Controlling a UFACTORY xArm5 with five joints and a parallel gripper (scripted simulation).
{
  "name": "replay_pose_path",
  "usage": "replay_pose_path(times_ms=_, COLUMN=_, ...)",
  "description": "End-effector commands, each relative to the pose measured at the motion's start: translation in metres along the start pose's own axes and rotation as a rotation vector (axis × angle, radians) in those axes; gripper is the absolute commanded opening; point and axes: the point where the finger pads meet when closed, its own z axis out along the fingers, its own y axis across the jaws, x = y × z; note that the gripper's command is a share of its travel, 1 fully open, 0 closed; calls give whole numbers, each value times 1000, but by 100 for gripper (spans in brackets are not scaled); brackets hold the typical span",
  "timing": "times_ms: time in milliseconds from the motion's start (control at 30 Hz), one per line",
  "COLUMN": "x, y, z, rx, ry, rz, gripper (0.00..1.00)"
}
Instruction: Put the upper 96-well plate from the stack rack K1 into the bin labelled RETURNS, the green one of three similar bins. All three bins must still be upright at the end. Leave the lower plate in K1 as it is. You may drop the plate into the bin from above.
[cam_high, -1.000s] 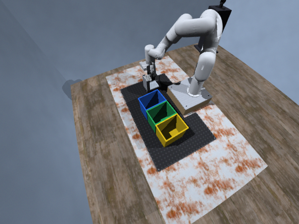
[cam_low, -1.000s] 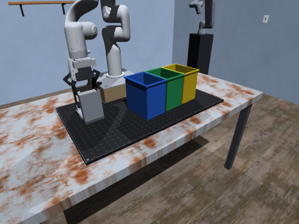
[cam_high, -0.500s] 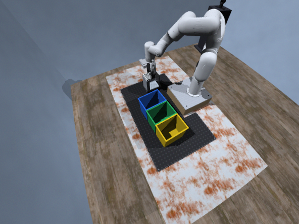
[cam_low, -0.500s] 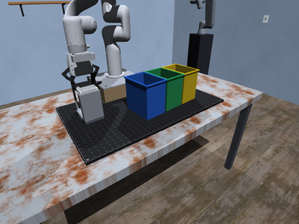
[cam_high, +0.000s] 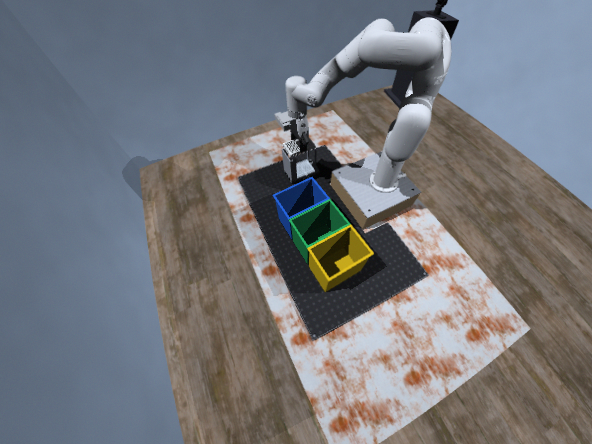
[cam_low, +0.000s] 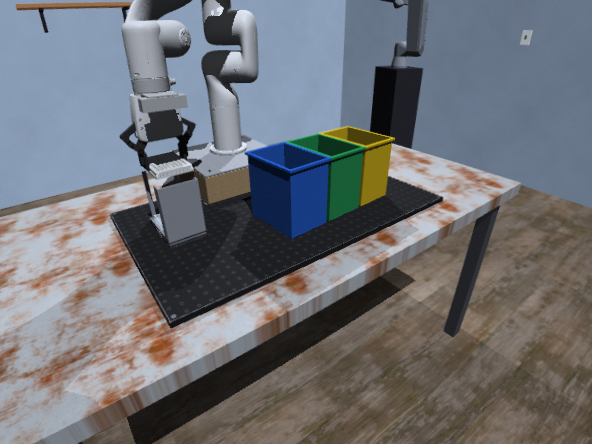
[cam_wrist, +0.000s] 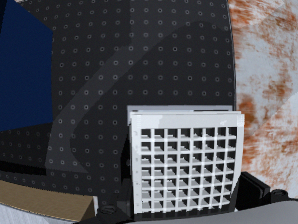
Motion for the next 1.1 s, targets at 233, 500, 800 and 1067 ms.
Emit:
replay_pose_path(times_ms=233, x=1, y=1, z=-16, rx=-3, ry=2, rz=0, gripper=0)
replay_pose_path(times_ms=500, x=1, y=1, z=-29, rx=-3, ry=2, rz=0, gripper=0)
replay_pose_path(times_ms=800, x=1, y=1, z=-41, rx=-3, ry=2, rz=0, gripper=0)
replay_pose_path(times_ms=1067, x=0, y=1, z=-54, rx=-3, ry=3, rz=0, gripper=0)
